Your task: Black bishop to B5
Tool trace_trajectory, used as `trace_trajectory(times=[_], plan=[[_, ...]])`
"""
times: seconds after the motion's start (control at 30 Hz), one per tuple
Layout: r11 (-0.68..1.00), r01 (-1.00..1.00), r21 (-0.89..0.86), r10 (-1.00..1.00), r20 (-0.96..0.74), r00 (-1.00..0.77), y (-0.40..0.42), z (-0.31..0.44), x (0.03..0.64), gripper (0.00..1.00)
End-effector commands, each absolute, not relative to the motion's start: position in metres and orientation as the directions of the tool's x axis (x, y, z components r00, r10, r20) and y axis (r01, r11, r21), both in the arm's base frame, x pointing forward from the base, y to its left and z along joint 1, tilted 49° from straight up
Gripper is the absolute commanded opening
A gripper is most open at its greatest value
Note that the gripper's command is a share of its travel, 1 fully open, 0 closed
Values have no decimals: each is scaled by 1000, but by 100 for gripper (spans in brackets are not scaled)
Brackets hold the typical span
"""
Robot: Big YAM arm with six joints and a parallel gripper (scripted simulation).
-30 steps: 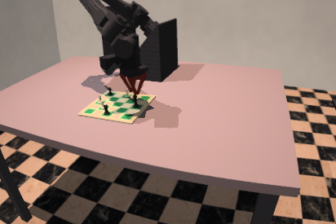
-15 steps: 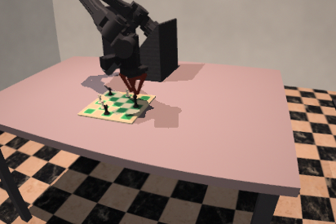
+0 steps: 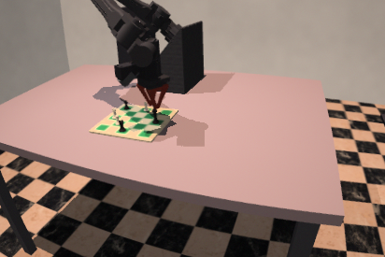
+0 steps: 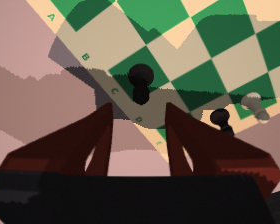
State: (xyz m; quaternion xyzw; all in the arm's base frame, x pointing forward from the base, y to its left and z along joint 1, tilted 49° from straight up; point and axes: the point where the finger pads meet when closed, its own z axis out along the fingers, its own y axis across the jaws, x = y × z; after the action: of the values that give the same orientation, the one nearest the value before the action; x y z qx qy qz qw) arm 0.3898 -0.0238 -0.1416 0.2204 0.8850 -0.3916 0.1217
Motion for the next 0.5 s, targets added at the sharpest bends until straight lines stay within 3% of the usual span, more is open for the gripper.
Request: trace_trajectory(times=[0.0, 0.47], plan=[[605, 475, -639, 274, -394, -878, -13, -144, 384, 35], [599, 483, -639, 286, -393, -874, -19, -144, 384, 35]])
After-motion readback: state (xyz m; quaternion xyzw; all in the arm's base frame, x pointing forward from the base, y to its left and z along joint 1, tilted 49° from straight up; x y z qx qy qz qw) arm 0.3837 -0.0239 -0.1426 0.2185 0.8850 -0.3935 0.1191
